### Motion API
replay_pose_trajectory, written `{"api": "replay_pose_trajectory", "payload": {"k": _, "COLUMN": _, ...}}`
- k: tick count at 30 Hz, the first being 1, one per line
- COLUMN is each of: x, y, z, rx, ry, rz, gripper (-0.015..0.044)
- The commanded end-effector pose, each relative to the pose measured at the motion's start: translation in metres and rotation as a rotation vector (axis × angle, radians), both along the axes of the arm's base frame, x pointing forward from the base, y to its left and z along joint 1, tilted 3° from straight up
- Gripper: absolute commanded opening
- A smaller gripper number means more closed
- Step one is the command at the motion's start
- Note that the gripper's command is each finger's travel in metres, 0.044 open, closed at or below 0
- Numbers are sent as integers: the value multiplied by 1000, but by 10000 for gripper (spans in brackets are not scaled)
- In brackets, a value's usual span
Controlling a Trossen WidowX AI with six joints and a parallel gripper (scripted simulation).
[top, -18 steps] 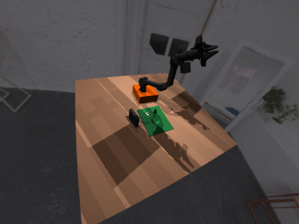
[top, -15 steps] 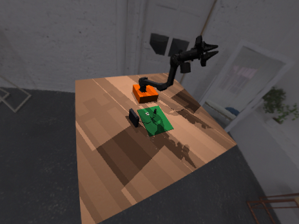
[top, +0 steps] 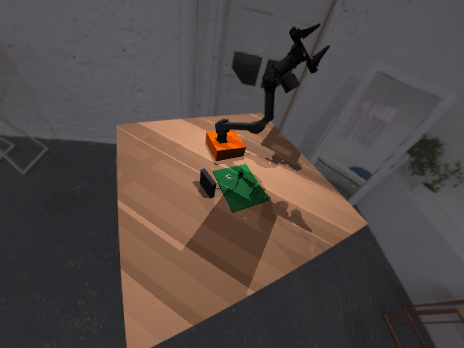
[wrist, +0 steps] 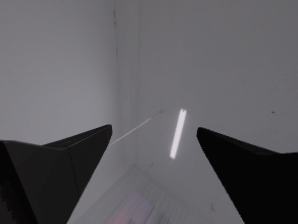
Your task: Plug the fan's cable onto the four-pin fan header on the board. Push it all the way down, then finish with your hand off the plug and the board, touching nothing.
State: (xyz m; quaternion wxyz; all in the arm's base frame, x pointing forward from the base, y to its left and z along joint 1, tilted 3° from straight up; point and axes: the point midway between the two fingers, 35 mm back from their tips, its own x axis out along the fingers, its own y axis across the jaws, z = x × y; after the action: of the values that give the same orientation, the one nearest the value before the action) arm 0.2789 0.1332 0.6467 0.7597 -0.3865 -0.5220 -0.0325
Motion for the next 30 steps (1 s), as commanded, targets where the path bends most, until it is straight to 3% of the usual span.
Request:
{"api": "replay_pose_trajectory", "payload": {"k": 1, "x": -50, "y": 2, "z": 19, "rx": 27, "ry": -143, "rz": -15, "gripper": 440}}
{"api": "replay_pose_trajectory", "payload": {"k": 10, "x": -175, "y": -22, "z": 53, "rx": 141, "ry": -511, "rz": -155, "gripper": 440}}
{"api": "replay_pose_trajectory", "payload": {"k": 19, "x": -286, "y": -115, "z": 57, "rx": 466, "ry": -750, "rz": -406, "gripper": 440}}
{"api": "replay_pose_trajectory", "payload": {"k": 24, "x": -319, "y": -188, "z": 41, "rx": 697, "ry": -746, "rz": -581, "gripper": 440}}
{"api": "replay_pose_trajectory", "payload": {"k": 30, "x": -320, "y": -244, "z": 24, "rx": 849, "ry": -643, "rz": -631, "gripper": 440}}
